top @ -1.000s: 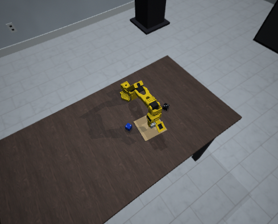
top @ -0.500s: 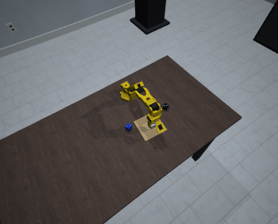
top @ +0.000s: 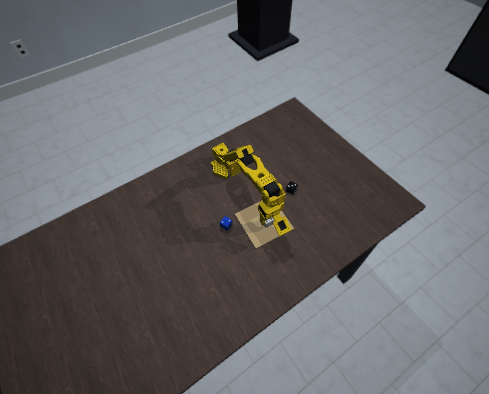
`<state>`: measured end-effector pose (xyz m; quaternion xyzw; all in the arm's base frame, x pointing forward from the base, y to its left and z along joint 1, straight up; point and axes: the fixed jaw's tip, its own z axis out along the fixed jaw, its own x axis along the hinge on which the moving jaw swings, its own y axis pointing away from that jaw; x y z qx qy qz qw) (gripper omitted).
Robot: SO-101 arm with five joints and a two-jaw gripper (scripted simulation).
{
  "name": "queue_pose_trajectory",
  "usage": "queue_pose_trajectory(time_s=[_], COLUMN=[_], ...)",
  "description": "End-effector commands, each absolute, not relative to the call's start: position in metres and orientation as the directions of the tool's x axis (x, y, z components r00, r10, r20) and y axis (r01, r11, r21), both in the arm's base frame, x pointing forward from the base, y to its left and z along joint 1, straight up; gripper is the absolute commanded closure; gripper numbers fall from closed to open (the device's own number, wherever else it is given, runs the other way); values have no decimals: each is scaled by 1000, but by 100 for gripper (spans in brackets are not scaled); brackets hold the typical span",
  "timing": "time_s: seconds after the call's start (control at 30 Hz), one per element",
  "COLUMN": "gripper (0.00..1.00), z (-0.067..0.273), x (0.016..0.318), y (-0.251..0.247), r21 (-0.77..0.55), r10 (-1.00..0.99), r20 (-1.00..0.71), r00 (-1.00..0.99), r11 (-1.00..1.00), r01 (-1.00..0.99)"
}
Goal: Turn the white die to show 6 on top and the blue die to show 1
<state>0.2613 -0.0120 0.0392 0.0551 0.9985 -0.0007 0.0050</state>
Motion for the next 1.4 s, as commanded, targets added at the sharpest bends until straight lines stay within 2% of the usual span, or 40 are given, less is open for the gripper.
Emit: queue_pose_trajectory(time_s=[0.0,1.37], gripper=[100,100], z=[51,36], x=[267,266], y=[-15,-15], r21=[2,1], r10=[116,116], r20=[-67,-44], r00=[-991,-992], r11=[993,993], r01=[116,116])
